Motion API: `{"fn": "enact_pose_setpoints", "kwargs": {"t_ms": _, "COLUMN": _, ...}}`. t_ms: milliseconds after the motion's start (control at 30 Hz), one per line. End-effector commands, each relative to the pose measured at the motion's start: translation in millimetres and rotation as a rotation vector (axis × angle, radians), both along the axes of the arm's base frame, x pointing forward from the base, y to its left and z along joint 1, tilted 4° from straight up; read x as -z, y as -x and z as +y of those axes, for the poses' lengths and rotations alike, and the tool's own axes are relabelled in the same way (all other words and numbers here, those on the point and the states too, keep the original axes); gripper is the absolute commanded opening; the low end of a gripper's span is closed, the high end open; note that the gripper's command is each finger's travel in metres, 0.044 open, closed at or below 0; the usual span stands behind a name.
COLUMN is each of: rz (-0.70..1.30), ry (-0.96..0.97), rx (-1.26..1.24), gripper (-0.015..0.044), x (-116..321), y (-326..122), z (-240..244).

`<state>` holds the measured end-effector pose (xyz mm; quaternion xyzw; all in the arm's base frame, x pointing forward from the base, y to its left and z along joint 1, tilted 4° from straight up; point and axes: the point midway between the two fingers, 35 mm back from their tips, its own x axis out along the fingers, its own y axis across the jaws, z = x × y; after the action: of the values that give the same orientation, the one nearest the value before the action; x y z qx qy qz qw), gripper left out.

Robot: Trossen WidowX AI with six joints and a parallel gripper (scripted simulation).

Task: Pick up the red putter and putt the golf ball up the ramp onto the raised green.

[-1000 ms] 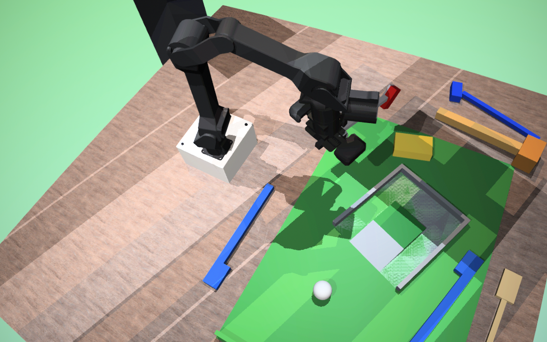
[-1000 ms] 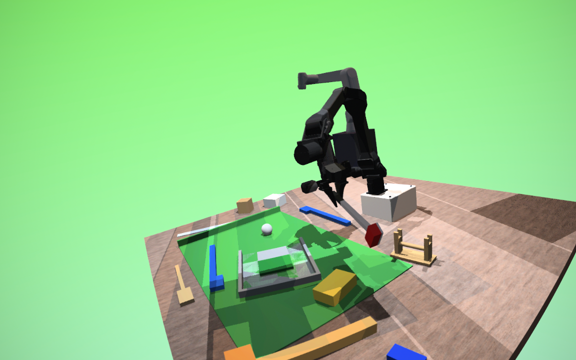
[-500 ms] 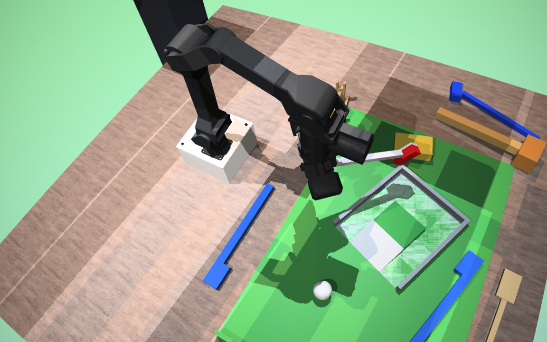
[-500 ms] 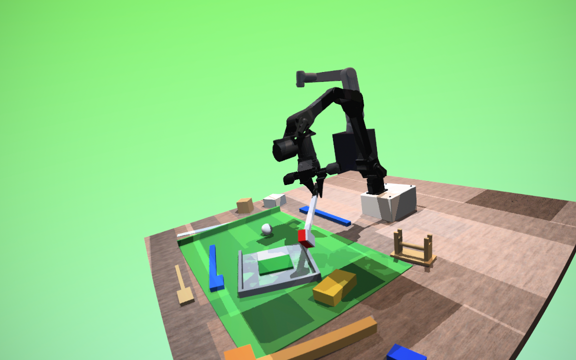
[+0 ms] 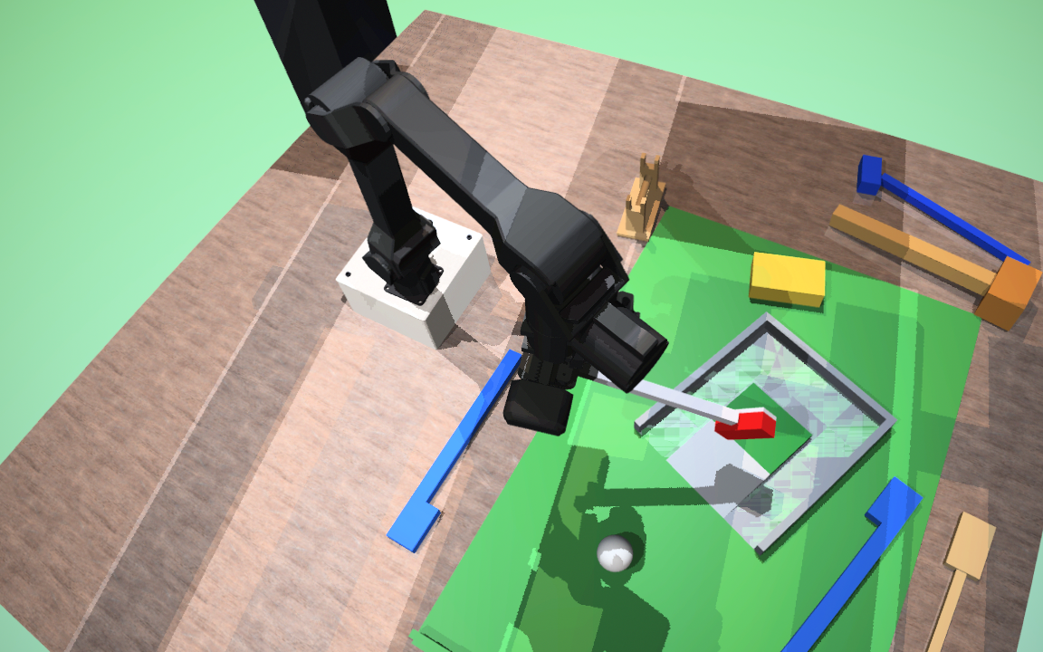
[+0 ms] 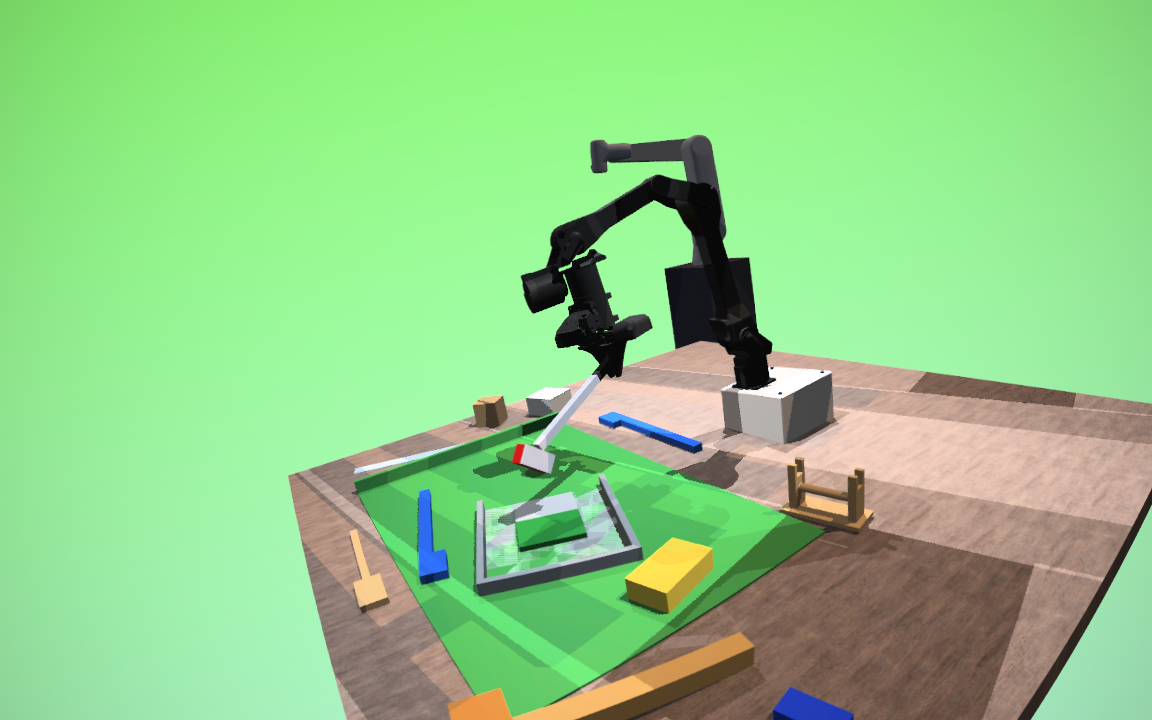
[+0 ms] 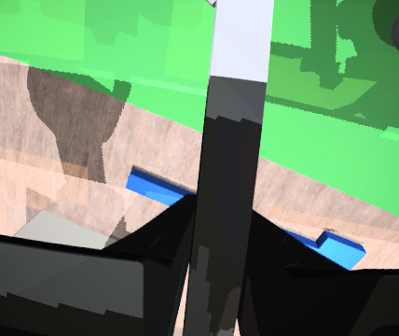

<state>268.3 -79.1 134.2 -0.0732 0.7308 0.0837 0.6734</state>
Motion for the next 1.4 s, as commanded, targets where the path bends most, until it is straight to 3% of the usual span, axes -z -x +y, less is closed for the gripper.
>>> {"fn": "enact_pose_setpoints", "kwargs": {"t_ms": 0, "rz": 0.017, "ry": 0.019, "rx": 0.140, "gripper": 0.0000, "x": -8, "y": 8, "z": -22}}
{"fn": "enact_pose_setpoints", "kwargs": {"t_ms": 600, "rz": 0.111, "ry": 0.079, "rx": 0.654, "gripper": 0.0000, "x": -34, "y": 62, "z": -94}}
{"fn": "enact_pose_setpoints", "kwargs": {"t_ms": 1367, "rz": 0.112, "ry": 0.079, "rx": 0.659, "gripper": 0.0000, "x": 6, "y": 61, "z": -98}}
